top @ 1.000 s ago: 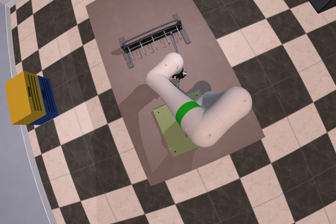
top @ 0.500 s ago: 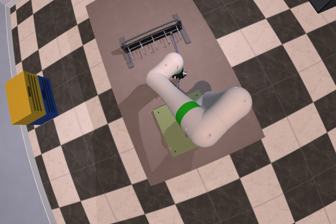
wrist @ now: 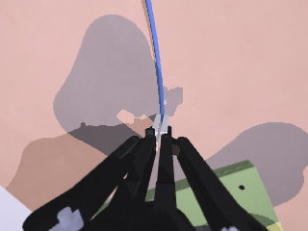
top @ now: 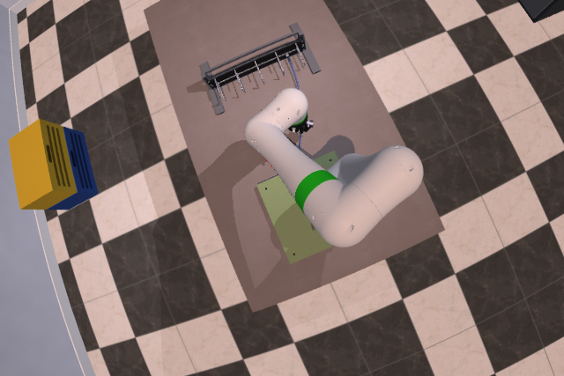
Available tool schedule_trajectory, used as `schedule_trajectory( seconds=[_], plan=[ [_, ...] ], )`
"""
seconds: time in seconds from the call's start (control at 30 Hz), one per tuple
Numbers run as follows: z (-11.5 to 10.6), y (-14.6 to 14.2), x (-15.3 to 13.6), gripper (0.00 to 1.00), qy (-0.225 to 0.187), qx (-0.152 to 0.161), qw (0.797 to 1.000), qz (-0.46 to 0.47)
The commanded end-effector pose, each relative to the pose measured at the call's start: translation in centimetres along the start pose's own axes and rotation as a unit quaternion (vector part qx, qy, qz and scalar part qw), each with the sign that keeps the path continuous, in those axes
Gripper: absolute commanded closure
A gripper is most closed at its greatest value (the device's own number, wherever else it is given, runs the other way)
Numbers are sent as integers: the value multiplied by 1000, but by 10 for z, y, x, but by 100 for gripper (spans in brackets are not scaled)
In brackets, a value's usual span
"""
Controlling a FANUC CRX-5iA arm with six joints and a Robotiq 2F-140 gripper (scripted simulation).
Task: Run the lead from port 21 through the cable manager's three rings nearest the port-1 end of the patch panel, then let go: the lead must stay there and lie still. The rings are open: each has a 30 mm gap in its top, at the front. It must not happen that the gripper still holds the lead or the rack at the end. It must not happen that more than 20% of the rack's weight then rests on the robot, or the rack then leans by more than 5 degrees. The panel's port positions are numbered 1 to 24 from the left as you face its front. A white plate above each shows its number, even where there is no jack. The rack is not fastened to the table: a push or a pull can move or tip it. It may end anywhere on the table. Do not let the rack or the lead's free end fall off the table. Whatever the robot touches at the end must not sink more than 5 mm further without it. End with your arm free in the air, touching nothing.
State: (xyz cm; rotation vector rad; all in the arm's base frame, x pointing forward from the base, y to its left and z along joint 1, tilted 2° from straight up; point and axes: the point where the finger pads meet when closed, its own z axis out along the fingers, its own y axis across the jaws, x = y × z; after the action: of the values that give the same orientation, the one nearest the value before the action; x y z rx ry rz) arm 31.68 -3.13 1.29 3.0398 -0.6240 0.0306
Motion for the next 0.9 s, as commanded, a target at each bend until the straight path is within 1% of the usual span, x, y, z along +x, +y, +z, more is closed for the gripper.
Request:
schedule_trajectory(
  seconds=[0.0, 0.47, 0.87],
  plan=[
    [-1, 0, 0, 100, 0, 0, 1000, 0],
    [-10, 0, 0, 100, 0, 0, 1000, 0],
    [-24, 0, 0, 100, 0, 0, 1000, 0]
  ],
)
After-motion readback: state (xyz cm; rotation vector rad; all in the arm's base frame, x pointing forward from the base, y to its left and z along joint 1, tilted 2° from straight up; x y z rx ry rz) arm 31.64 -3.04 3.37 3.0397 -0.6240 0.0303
